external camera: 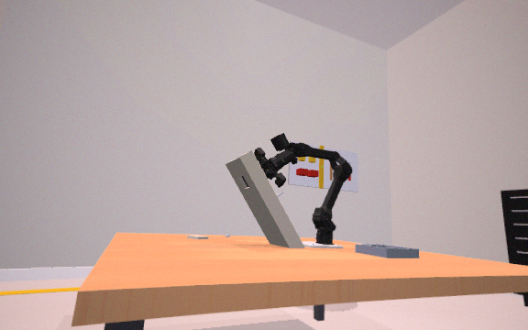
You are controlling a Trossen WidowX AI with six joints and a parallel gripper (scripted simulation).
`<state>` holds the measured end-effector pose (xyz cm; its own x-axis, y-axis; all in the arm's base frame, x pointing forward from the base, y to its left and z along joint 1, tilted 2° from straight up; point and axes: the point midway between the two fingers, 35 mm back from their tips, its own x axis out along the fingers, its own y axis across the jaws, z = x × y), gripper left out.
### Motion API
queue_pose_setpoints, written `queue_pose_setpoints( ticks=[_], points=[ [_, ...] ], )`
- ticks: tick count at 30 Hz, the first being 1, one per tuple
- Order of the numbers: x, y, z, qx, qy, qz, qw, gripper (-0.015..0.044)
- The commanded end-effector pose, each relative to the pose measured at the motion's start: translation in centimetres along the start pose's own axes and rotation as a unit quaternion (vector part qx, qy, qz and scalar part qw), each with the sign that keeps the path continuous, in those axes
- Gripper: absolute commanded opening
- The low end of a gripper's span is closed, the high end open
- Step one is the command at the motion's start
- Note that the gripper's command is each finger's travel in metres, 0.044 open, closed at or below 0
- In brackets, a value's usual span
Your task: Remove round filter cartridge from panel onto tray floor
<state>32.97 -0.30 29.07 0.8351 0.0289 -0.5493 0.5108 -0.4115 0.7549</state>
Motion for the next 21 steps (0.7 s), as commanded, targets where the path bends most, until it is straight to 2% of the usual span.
queue_pose_setpoints(
  ticks=[1, 6, 15, 17, 21],
  points=[
    [0.6, 0.01, 0.05, 0.002, -0.001, -0.001, 1.0, 0.0094],
    [0.7, 0.01, 0.05, 0.002, -0.001, -0.001, 1.0, 0.0094],
    [0.12, 0.0, 0.0, 0.0, 0.0, 0.0, 1.0, 0.0033],
    [0.12, 0.0, 0.0, 0.0, 0.0, 0.0, 1.0, 0.0],
    [0.41, 0.0, 0.03, -0.025, -0.001, -0.001, 1.0, 0.0]
  ],
)
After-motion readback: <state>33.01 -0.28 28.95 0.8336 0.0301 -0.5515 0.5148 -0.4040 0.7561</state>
